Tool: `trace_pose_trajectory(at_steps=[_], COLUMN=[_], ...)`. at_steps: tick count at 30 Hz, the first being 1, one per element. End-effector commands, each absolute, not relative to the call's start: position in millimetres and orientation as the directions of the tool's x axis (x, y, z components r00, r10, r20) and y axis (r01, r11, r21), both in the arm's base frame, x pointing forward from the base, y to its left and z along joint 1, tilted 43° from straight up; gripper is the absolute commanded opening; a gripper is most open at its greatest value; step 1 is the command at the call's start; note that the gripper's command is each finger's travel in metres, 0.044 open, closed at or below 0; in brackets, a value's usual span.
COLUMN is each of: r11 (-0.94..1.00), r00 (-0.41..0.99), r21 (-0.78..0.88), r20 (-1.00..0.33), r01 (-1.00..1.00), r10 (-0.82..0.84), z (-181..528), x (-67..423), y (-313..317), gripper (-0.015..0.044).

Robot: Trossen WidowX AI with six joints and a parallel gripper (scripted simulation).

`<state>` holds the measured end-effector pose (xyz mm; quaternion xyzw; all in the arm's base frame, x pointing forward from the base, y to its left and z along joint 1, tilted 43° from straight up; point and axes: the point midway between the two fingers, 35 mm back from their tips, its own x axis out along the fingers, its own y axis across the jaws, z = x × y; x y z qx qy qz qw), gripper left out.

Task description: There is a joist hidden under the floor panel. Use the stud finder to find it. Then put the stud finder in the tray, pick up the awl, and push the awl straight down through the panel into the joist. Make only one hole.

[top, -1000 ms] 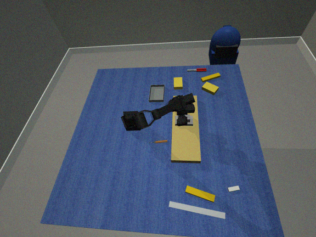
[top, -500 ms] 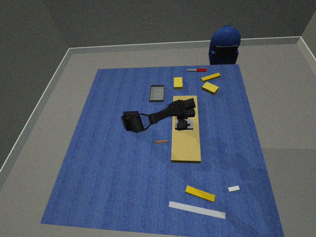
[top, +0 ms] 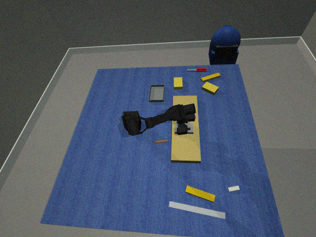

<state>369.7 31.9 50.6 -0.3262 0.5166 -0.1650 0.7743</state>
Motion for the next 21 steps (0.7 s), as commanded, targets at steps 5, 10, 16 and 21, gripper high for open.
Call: trace_pose_trajectory(at_steps=[5,10,16,21], r11=[0.731,0.731,0.731,0.730], r00=[0.411,0.411,0.411,0.411], r21=[-0.677,-0.678,-0.678,-0.679], r20=[-0.691,-0.690,-0.690,-0.690], r01=[-0.080,-0.080,-0.080,-0.079], r10=[-0.595,-0.595,-0.596,-0.596], z=[64,71,80,87], x=[371,372,373,374], y=[16,9,-1,-9], gripper=[0.0000,0.0000,0.0000,0.0000])
